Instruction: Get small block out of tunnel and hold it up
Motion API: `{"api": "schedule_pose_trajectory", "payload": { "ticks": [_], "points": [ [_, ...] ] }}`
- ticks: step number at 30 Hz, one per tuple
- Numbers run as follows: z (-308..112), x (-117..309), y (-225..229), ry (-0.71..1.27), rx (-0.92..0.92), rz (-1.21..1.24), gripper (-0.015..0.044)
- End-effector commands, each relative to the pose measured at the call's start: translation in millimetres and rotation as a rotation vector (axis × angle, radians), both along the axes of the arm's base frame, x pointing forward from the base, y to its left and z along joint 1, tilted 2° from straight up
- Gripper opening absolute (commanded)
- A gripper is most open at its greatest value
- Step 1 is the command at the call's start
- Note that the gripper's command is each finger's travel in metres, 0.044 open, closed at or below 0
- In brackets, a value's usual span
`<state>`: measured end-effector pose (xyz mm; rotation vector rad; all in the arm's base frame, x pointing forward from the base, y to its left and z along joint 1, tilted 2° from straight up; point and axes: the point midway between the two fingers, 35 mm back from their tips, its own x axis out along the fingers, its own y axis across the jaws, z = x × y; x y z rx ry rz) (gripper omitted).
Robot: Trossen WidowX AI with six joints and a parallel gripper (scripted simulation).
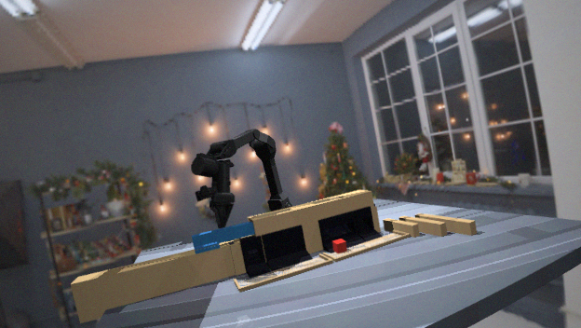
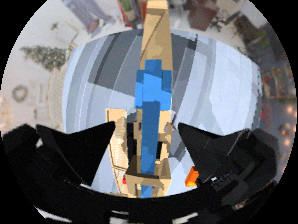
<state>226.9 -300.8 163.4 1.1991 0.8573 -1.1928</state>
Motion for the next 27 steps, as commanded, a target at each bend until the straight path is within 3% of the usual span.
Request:
{"api": "schedule_pose_trajectory", "payload": {
  "ticks": [1,20,27],
  "points": [
    [-7.1,0.4,-0.9,0.000,0.005,0.006,0.0440],
    [-36.7,1.6,-0.7,0.000,0.005,0.006,0.0440],
    [-29.7,1.7,-2.5,-0.001,-0.001,0.001,0.0256]
  ]
}}
